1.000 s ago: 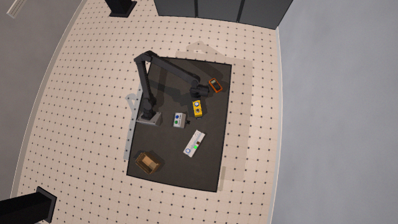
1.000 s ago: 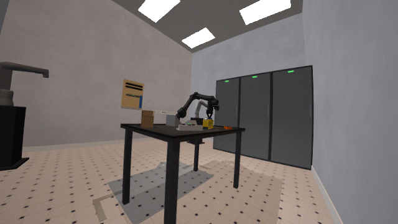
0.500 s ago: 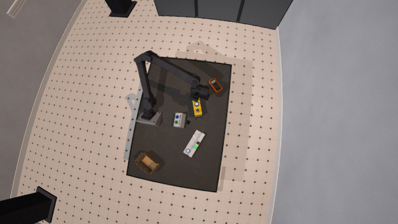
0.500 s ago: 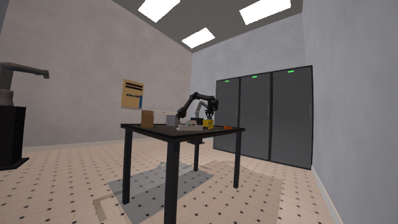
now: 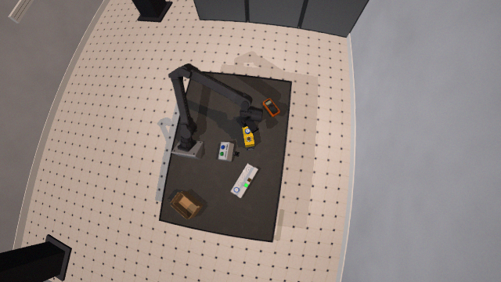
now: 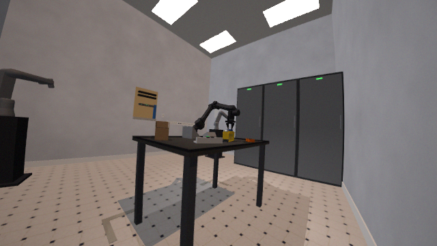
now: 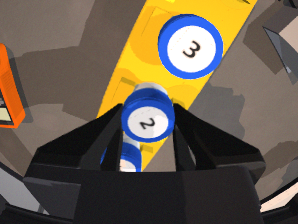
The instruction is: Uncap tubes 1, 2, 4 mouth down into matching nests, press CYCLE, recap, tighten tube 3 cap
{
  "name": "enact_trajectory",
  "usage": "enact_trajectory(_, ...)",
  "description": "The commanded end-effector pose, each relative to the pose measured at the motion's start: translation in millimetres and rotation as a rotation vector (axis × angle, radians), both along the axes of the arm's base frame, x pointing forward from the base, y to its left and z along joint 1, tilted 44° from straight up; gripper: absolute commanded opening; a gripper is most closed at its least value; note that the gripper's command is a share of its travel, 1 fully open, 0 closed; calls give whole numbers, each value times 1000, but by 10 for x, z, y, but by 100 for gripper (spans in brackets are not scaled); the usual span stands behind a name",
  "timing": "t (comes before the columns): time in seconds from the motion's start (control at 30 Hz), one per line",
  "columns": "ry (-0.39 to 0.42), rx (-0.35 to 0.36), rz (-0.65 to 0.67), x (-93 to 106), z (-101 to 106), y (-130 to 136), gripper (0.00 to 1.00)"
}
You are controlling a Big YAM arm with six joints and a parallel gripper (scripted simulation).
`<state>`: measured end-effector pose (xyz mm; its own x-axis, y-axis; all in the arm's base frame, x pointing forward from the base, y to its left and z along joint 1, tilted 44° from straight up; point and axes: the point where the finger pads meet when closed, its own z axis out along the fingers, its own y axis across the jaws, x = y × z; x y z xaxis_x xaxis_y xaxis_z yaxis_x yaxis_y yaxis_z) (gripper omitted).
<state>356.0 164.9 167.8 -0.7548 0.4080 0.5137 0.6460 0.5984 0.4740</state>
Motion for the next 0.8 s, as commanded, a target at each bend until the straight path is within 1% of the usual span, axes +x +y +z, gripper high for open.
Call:
enact_trajectory(0.0, 196, -38, -192, -55, 47, 69, 0)
enact_trajectory(0.03, 209, -40, -205, -55, 48, 69, 0)
enact_trajectory(0.77, 212, -38, -205, -60, 52, 73, 0)
